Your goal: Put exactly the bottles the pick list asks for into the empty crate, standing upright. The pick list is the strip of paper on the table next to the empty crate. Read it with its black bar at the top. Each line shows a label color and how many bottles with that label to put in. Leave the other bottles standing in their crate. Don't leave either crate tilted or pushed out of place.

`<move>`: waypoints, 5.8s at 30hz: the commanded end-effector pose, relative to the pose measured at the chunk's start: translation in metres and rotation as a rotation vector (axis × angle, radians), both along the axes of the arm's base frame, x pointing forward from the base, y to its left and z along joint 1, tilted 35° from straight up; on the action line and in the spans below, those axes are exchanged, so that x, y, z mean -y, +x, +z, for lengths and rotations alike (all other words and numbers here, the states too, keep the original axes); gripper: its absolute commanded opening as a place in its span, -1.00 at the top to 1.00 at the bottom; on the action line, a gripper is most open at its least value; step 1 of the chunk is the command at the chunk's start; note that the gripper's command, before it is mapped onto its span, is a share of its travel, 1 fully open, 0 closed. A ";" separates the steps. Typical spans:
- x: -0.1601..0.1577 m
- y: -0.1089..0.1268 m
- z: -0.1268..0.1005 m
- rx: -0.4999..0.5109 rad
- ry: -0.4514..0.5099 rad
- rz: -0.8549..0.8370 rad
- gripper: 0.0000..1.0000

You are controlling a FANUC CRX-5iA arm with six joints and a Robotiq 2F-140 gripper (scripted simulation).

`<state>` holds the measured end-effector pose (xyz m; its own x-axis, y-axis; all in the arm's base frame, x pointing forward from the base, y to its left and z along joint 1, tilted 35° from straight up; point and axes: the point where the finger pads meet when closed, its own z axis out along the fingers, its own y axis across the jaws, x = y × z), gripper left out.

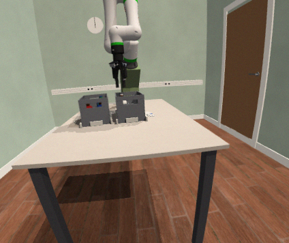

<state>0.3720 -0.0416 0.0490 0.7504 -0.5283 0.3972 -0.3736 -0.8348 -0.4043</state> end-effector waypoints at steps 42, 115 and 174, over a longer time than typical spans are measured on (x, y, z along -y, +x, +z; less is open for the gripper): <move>0.159 0.016 -0.009 0.001 -0.001 0.000 0.12; 0.148 0.054 -0.067 0.001 -0.001 0.000 0.12; 0.146 0.061 -0.078 0.001 -0.001 0.000 0.80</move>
<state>0.4334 -0.1874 -0.0292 0.7504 -0.5283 0.3973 -0.3736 -0.8348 -0.4043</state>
